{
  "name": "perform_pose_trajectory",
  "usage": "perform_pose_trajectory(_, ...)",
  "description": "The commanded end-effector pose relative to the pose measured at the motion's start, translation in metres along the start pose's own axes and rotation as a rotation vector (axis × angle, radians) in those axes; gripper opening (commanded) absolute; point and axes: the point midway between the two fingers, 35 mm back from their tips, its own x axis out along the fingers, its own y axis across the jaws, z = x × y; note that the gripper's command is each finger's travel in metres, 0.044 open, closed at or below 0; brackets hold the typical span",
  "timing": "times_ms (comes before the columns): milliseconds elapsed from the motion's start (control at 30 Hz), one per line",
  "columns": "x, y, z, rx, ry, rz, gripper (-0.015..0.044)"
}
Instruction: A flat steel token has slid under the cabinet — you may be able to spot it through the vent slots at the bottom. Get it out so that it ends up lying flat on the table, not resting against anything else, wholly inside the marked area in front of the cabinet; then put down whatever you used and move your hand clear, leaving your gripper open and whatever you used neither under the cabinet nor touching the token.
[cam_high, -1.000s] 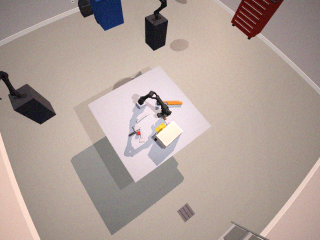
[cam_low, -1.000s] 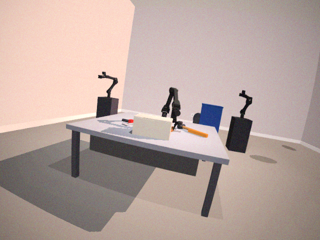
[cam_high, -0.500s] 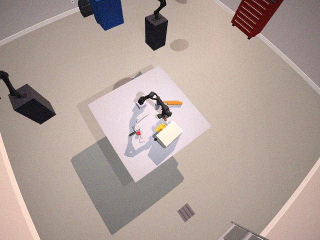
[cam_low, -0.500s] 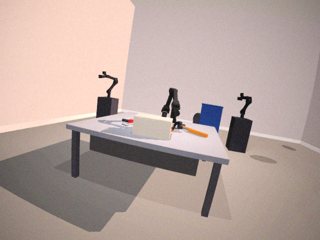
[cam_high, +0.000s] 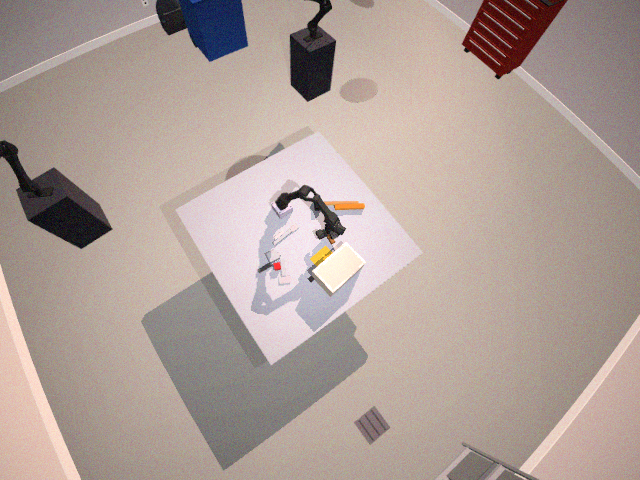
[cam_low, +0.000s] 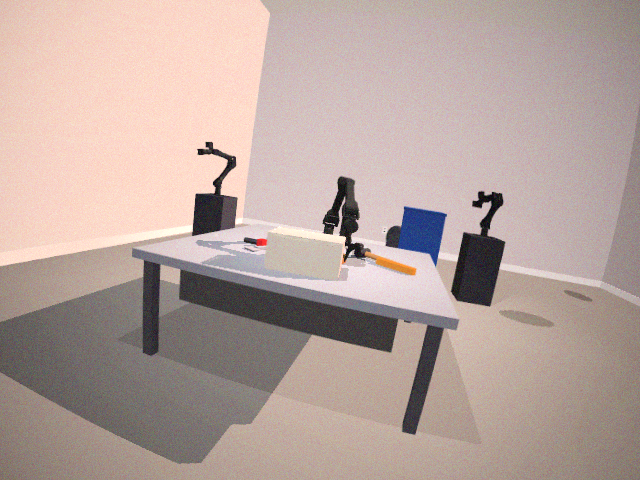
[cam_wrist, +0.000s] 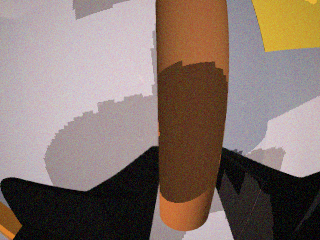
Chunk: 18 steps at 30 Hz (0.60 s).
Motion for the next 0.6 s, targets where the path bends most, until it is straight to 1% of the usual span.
perform_pose_trajectory(0, 0.0, 0.0, 0.006, -0.002, -0.003, 0.001, 0.0)
perform_pose_trajectory(567, -0.001, -0.001, 0.024, -0.002, -0.004, 0.001, 0.0)
